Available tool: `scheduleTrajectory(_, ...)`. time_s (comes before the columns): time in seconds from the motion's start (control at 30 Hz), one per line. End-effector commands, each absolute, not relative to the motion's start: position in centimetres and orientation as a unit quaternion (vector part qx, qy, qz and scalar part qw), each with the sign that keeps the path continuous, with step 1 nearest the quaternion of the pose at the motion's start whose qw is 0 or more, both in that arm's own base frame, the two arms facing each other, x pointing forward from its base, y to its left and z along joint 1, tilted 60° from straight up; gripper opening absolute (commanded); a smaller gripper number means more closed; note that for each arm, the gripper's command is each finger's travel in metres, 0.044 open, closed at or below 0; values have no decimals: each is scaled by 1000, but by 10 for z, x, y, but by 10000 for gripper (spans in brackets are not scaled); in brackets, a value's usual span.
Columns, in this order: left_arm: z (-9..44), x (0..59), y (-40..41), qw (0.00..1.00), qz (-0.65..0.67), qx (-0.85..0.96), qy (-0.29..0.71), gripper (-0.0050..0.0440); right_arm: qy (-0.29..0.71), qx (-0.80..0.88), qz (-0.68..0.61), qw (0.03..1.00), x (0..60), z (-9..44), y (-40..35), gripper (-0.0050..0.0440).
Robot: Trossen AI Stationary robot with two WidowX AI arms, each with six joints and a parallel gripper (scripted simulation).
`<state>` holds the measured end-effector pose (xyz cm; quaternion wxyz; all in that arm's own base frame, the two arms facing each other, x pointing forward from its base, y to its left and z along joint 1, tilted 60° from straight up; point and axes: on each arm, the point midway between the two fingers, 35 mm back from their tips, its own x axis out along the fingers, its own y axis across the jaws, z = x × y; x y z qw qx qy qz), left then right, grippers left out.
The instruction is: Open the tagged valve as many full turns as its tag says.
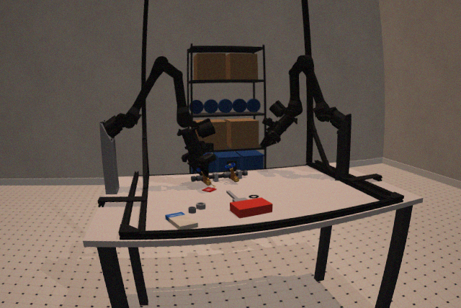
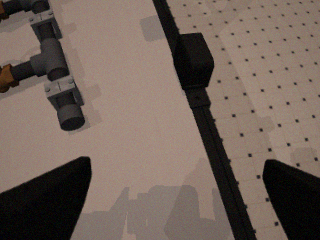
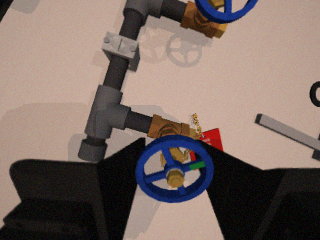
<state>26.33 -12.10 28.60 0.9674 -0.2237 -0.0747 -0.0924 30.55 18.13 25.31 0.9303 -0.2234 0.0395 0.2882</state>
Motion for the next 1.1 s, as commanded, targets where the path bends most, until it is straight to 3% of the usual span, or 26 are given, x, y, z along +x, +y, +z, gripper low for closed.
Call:
scheduleTrajectory(0.0,286,263,-121,967,-92,-224,-75,400,7,-325,291,900,306,253,181,0)
scheduleTrajectory(0.47,286,263,-121,967,-92,-224,-75,400,-82,-584,280,758,306,253,181,0)
scheduleTrajectory(0.67,286,263,-121,967,-92,-224,-75,400,-83,-588,279,755,306,253,181,0)
scheduleTrajectory(0.83,286,263,-121,967,-92,-224,-75,400,-78,-572,281,767,306,253,181,120)
scheduleTrajectory(0.9,286,263,-121,967,-92,-224,-75,400,-78,-572,281,767,306,253,181,120)
scheduleTrajectory(1.07,286,263,-121,967,-92,-224,-75,400,-78,-572,281,767,306,253,181,240)
